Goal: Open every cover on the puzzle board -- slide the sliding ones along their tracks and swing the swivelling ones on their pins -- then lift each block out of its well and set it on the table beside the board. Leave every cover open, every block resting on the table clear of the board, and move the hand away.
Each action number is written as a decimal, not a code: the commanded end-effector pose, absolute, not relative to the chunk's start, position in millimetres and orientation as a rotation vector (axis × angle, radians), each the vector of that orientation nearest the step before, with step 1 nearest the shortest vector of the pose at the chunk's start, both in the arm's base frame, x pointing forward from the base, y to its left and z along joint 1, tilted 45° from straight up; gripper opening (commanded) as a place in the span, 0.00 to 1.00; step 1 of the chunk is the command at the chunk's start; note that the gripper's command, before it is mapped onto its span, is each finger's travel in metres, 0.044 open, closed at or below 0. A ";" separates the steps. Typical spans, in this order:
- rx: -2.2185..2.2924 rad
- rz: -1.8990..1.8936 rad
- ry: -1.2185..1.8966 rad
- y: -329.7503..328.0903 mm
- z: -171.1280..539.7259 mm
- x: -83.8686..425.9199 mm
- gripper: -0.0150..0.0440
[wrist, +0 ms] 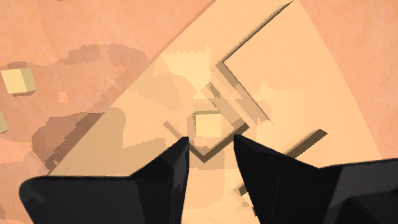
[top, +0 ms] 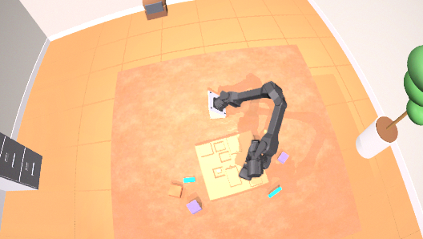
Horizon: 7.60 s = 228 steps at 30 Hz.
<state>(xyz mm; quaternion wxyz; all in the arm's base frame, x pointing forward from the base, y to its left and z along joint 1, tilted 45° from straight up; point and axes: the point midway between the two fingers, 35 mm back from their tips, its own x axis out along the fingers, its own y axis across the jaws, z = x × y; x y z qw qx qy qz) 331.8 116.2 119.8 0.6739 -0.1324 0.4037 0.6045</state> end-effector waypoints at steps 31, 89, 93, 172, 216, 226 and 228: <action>-0.291 1.360 0.910 131.8 103.5 330.0 0.50; -0.296 1.359 0.910 113.8 121.8 333.7 0.39; -0.294 1.359 0.911 110.2 125.3 333.7 0.39; -0.323 1.330 0.943 -81.6 24.0 367.0 0.39; -0.309 1.350 0.923 -148.3 -75.9 333.9 0.39; -0.309 1.349 0.923 -137.1 -88.3 334.5 0.39; -0.309 1.349 0.923 -134.9 -90.8 334.5 0.39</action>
